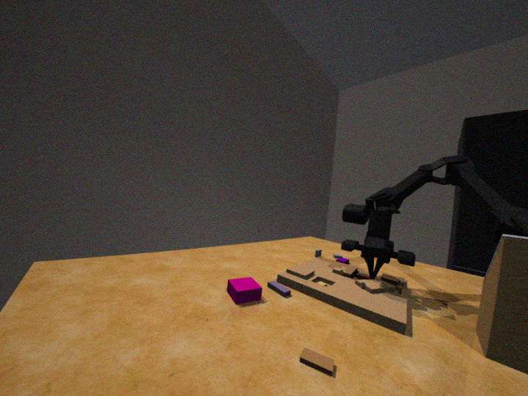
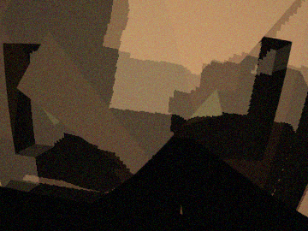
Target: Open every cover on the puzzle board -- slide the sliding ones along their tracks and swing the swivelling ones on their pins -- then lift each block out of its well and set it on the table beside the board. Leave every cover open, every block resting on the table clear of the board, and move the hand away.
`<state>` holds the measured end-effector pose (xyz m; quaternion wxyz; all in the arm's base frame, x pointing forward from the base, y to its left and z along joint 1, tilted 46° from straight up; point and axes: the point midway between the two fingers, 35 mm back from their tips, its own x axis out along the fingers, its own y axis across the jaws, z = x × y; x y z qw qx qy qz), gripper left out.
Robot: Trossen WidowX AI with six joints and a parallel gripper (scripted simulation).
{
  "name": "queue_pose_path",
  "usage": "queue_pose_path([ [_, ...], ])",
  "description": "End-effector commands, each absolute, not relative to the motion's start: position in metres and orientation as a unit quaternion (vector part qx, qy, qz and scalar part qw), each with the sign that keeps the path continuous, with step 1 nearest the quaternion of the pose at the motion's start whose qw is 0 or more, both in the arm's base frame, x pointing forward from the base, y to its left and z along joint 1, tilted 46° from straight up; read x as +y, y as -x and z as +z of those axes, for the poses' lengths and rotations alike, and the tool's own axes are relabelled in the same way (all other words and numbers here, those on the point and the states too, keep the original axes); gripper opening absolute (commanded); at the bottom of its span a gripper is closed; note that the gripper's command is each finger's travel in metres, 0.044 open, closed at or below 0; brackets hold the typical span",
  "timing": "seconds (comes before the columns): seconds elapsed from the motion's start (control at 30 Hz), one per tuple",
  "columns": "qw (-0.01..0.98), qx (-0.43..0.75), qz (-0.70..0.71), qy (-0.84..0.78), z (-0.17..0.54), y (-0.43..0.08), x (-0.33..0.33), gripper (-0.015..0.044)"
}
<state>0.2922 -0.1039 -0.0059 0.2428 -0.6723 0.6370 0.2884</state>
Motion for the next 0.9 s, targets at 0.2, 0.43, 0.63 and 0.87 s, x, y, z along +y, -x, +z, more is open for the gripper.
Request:
queue_pose_path([
  [0.2, 0.239, 0.638, 0.291, 0.672, -0.008, -0.277, -0.103, 0.0],
  [0.43, 0.239, 0.638, 0.291, 0.672, -0.01, -0.272, -0.102, 0.0],
  [0.63, 0.239, 0.638, 0.291, 0.672, -0.012, -0.265, -0.1, 0.0],
  [0.87, 0.239, 0.638, 0.292, 0.672, -0.015, -0.256, -0.098, 0.0],
])
